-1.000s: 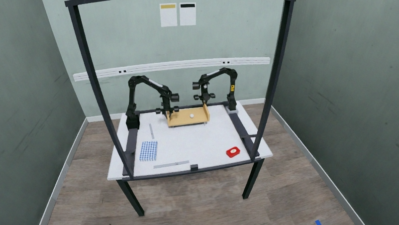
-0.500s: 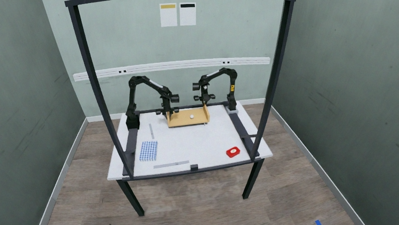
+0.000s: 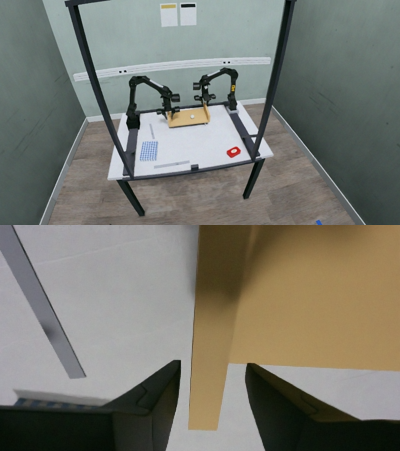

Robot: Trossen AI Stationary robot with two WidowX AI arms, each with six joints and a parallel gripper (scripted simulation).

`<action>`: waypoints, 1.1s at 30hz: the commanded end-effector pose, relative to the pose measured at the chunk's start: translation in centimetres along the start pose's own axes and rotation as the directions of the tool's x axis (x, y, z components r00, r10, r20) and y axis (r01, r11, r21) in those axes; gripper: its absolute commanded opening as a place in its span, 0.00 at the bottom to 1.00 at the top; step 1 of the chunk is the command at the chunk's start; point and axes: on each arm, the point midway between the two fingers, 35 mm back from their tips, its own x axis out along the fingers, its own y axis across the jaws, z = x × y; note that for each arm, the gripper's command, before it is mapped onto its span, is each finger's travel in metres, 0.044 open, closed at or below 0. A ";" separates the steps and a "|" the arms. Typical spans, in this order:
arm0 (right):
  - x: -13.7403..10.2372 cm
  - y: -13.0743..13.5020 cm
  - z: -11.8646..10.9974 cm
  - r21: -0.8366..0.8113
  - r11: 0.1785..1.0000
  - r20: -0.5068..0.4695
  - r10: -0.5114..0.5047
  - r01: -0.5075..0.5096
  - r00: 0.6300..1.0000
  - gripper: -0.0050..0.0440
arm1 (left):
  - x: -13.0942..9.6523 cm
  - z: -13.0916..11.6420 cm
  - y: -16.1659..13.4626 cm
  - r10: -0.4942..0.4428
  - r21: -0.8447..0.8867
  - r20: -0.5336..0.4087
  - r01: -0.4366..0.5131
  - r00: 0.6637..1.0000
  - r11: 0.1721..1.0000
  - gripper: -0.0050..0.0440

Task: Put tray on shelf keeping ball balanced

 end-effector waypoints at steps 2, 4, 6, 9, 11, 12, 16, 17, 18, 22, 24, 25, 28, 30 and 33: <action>-0.8 -0.5 0.2 -0.006 0.999 0.000 -0.031 0.031 1.000 0.47 | -1.3 -0.3 -0.8 -0.043 0.005 -0.009 0.043 0.999 0.999 0.47; -0.8 -0.5 0.2 -0.006 0.999 0.000 -0.031 0.031 1.000 0.47 | -1.3 -0.4 -0.8 -0.043 0.005 -0.009 0.043 0.999 0.999 0.47; -0.8 -0.5 0.2 -0.006 0.999 0.000 -0.031 0.031 1.000 0.47 | -1.3 -0.4 -0.8 -0.043 0.005 -0.009 0.043 0.999 0.999 0.47; -0.8 -0.5 0.2 -0.006 0.999 0.000 -0.031 0.031 1.000 0.47 | -1.9 -0.3 -0.8 -0.051 0.008 -0.010 0.051 0.999 0.999 0.47; -0.8 -0.5 0.2 -0.006 0.999 0.000 -0.031 0.031 1.000 0.47 | -2.6 -0.3 -0.8 -0.051 0.008 -0.011 0.051 0.999 0.999 0.47; -0.8 -0.5 0.2 -0.006 0.999 0.000 -0.031 0.031 1.000 0.47 | -2.9 -0.3 -0.8 -0.052 0.008 -0.011 0.053 0.999 0.999 0.47; -0.8 -0.5 0.2 -0.006 0.999 0.000 -0.031 0.031 1.000 0.47 | -4.3 -0.3 -0.7 -0.052 0.008 -0.012 0.053 0.999 0.999 0.47; -0.8 -0.5 0.2 -0.006 0.999 0.000 -0.031 0.031 1.000 0.47 | -4.6 -0.3 -0.7 -0.051 0.007 -0.012 0.051 0.999 0.999 0.47; -0.8 -0.5 0.2 -0.006 0.999 0.000 -0.031 0.031 1.000 0.47 | -4.9 -0.3 -0.7 -0.050 0.007 -0.012 0.050 0.999 0.999 0.47; -0.8 -0.5 0.2 -0.006 0.999 0.000 -0.031 0.031 1.000 0.47 | -5.9 -0.3 -0.6 -0.051 0.007 -0.013 0.051 0.999 0.999 0.47; -0.7 -0.4 0.2 -0.006 1.000 0.001 -0.029 0.029 1.000 0.47 | -6.0 -0.2 -0.6 -0.043 0.006 -0.011 0.043 0.999 0.999 0.47; -0.8 -0.5 0.2 -0.006 0.999 0.000 -0.031 0.031 1.000 0.47 | -6.6 -0.3 -0.6 -0.052 0.007 -0.014 0.052 0.999 0.999 0.47; -0.8 -0.5 0.2 -0.006 0.999 0.000 -0.031 0.031 1.000 0.47 | -7.6 -0.3 -0.5 -0.051 0.008 -0.015 0.051 0.999 0.999 0.47; -0.8 -0.5 0.2 -0.006 0.999 0.000 -0.031 0.031 1.000 0.47 | -7.5 -0.3 -0.5 -0.049 0.008 -0.015 0.049 0.999 0.999 0.47; -1.9 -0.6 0.1 -0.012 0.999 -0.002 -0.047 0.047 0.999 0.47 | -6.9 -0.3 -0.4 -0.029 0.008 -0.011 0.029 1.000 1.000 0.47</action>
